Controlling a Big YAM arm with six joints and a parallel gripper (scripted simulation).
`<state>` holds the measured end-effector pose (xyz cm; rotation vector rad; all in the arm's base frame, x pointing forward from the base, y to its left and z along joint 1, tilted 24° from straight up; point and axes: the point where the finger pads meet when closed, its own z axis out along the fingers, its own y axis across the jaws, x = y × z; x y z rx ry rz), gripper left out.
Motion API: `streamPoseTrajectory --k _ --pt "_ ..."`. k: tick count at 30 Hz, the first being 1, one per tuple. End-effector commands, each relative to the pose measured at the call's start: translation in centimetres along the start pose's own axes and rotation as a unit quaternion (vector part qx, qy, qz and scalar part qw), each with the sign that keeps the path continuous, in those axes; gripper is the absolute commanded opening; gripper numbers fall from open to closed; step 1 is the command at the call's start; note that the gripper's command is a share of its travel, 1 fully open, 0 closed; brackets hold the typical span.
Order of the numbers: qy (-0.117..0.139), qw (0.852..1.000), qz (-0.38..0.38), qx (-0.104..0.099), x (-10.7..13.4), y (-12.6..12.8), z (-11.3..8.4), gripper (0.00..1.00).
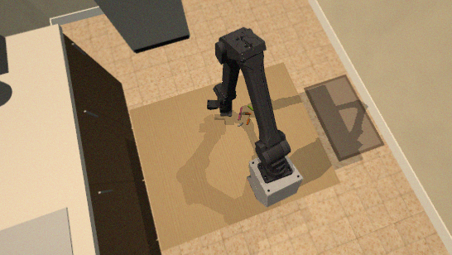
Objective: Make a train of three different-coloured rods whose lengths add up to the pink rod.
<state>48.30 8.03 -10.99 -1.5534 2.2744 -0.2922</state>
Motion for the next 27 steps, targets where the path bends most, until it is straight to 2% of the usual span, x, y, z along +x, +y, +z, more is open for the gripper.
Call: streamPoseTrajectory --k 1,4,6,7,8,11,12,13,16,17,20,22,23,27 --pt "-0.007 1.000 -0.006 0.007 -1.1 -0.4 -0.6 0.04" --pt "-0.006 1.000 -0.020 0.007 -0.9 0.0 -0.5 0.04" --pt "-0.004 0.998 -0.066 0.003 -1.0 1.4 0.0 0.04" --pt "-0.004 0.998 -0.066 0.003 -1.0 1.4 0.0 0.04" --pt "-0.001 0.994 -0.105 -0.001 -1.1 2.5 0.3 0.04" --pt "-0.003 0.994 -0.105 -0.001 -1.1 2.5 0.2 0.04" --pt "-0.006 0.994 -0.105 0.006 -1.6 1.8 0.0 0.04" --pt "-0.002 0.988 -0.151 -0.001 -1.4 3.4 0.2 0.04" --pt "-0.006 0.989 -0.151 0.005 -1.8 2.9 -0.1 0.04" --pt "-0.001 0.980 -0.201 -0.002 -1.6 4.5 0.3 0.04" --pt "-0.002 0.980 -0.201 -0.001 -1.7 4.4 0.2 0.04" --pt "-0.004 0.981 -0.196 0.006 -1.7 3.5 0.1 0.04" --pt "-0.001 0.968 -0.251 -0.002 -1.8 5.5 0.2 0.04" --pt "-0.003 0.968 -0.250 0.000 -2.0 5.3 0.1 0.04"
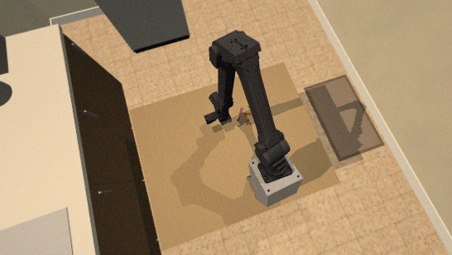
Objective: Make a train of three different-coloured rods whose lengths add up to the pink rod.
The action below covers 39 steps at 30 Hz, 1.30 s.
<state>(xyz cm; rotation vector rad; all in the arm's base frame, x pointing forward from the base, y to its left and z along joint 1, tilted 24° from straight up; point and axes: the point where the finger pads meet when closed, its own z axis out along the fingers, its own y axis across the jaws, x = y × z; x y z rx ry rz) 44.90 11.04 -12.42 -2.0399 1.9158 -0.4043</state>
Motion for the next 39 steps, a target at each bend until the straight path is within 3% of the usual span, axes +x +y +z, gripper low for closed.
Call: streamPoseTrajectory --k 1,2,3,7,8,11,15,19,29,39 --pt "-0.005 0.999 -0.035 0.005 -0.9 0.1 0.1 0.04" --pt "-0.005 0.999 -0.035 0.007 -1.0 -0.2 0.1 0.04" --pt "-0.003 0.997 -0.082 -0.001 -1.3 1.5 0.2 0.04" --pt "-0.004 0.997 -0.082 0.002 -1.4 1.2 0.0 0.04" --pt "-0.003 0.993 -0.121 -0.001 -1.8 2.1 0.1 0.04" --pt "-0.004 0.993 -0.120 0.004 -1.9 1.6 -0.1 0.04" --pt "-0.003 0.985 -0.174 0.000 -2.4 2.9 0.0 0.04" --pt "-0.003 0.985 -0.172 0.009 -2.4 1.9 -0.2 0.04" --pt "-0.002 0.986 -0.169 0.009 -2.1 1.8 -0.1 0.04" --pt "0.000 0.986 -0.164 0.005 -1.6 1.9 2.0 0.04"
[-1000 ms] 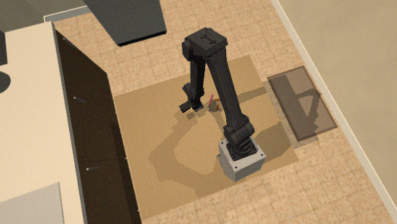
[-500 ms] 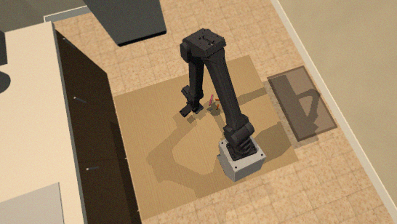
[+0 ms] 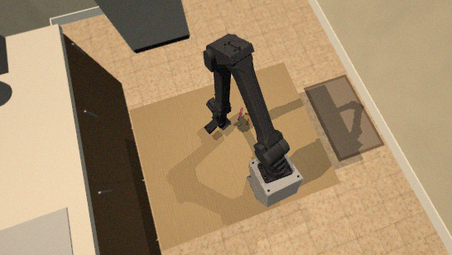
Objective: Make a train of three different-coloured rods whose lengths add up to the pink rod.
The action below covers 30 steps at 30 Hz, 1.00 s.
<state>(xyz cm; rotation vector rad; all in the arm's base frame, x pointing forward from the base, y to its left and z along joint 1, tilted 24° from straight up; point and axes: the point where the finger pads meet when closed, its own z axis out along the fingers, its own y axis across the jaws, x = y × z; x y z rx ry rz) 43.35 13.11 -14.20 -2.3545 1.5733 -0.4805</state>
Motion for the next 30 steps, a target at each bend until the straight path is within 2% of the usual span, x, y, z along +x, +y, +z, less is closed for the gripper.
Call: streamPoseTrajectory --k 1,3,5,18,22,23,24,26,30 --pt "0.002 1.000 0.000 0.002 0.6 0.1 1.3 0.04" --pt "0.001 1.000 0.000 0.002 0.5 0.1 2.1 0.04" --pt "0.001 1.000 0.000 0.002 0.5 0.1 2.1 0.04" --pt "0.001 1.000 0.000 0.001 0.6 0.2 7.3 0.04" --pt "0.001 1.000 0.000 0.001 0.6 0.3 7.7 0.04" --pt "0.003 1.000 0.001 0.017 0.8 -1.2 6.6 0.04" --pt "0.003 1.000 0.001 0.019 0.8 -1.5 6.8 0.04" --pt "0.002 1.000 0.001 0.011 0.7 -0.7 7.5 0.04" --pt "0.001 1.000 0.000 0.001 0.6 0.4 7.4 0.04"
